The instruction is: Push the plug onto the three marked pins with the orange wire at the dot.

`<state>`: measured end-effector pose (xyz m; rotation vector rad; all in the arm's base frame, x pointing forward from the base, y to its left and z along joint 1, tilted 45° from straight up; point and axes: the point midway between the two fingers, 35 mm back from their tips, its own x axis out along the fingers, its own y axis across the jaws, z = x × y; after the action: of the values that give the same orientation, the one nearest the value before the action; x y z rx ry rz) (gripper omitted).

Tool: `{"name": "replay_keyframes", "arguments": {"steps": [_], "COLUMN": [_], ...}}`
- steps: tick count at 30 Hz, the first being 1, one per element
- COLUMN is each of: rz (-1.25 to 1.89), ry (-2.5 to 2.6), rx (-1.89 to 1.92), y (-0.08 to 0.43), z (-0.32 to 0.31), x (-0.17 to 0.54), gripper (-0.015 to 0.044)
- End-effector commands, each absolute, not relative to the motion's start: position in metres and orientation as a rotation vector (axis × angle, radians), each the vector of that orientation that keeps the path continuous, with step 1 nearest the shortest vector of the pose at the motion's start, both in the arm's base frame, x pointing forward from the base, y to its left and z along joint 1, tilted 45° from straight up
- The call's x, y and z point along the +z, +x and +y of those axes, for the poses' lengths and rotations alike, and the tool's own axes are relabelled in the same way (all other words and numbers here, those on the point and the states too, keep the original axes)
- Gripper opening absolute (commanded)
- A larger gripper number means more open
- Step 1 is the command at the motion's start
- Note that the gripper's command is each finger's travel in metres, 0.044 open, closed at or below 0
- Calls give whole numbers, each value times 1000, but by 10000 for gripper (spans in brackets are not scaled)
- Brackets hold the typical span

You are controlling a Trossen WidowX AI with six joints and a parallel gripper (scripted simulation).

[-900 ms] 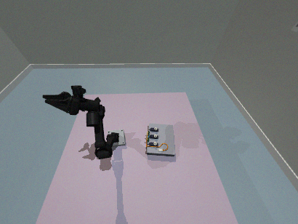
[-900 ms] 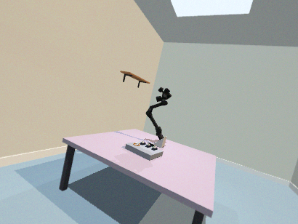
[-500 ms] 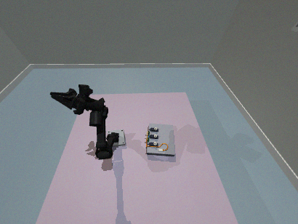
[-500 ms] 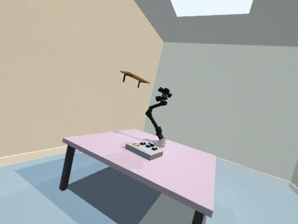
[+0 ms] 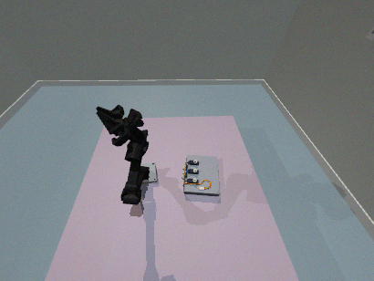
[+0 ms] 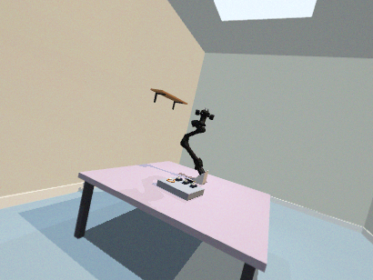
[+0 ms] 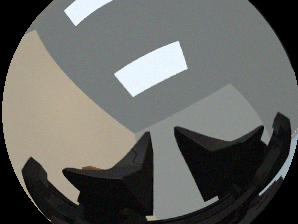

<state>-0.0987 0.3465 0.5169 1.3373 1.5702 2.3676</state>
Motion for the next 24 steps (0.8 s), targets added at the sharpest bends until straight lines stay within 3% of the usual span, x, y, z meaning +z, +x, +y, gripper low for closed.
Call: {"name": "replay_keyframes", "arguments": {"steps": [1, 24], "rz": [1431, 667], "ry": [1374, 1369], "rx": [2323, 1894], "y": [-77, 67], "z": [349, 348], "x": [517, 496], "gripper": [115, 115]}}
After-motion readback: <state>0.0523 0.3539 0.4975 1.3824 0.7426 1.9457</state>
